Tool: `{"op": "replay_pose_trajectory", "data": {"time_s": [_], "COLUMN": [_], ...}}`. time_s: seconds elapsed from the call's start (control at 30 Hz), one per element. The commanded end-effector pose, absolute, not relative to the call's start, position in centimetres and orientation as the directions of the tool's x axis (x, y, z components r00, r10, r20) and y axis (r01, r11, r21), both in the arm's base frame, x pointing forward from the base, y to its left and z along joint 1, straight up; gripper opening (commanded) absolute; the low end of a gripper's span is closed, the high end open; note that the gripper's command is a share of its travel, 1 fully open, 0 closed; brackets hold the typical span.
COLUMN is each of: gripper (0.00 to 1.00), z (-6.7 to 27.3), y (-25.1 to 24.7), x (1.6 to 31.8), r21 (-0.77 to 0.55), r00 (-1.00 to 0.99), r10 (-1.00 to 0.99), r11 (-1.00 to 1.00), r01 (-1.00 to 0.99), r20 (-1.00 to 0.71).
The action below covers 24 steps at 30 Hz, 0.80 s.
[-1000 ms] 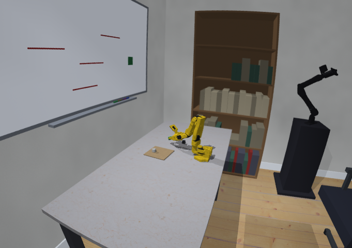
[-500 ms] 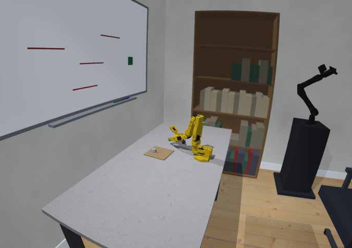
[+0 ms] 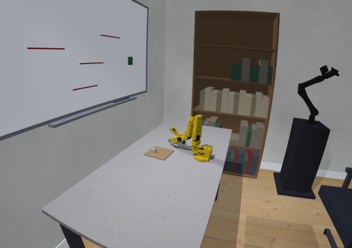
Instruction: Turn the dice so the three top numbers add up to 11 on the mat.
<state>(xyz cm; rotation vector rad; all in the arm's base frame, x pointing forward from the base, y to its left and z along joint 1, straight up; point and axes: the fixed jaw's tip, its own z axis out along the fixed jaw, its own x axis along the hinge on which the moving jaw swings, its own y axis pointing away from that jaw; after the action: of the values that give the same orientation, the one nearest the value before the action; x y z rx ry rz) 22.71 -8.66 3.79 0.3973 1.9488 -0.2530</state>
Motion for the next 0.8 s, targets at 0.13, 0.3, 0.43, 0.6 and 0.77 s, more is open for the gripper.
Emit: {"op": "replay_pose_trajectory", "data": {"time_s": [0.13, 0.3, 0.43, 0.6, 0.77], "gripper": [0.00, 0.00, 0.00, 0.00, 0.00], "z": [4.50, 4.25, 3.98, 3.91, 3.83], "y": [-9.04, -9.04, -9.04, -9.04, -9.04], "x": [23.08, 23.09, 23.09, 23.08, 23.09], "r21": [-0.002, -0.002, -0.002, -0.002, -0.002], "r00": [-0.327, -0.327, -0.327, -0.327, -0.327], "r10": [0.138, 0.138, 0.138, 0.138, 0.138], "r11": [0.920, 0.920, 0.920, 0.920, 0.920], "r01": [0.393, 0.393, 0.393, 0.393, 0.393], "r20": [-0.935, -0.935, -0.935, -0.935, -0.935]}}
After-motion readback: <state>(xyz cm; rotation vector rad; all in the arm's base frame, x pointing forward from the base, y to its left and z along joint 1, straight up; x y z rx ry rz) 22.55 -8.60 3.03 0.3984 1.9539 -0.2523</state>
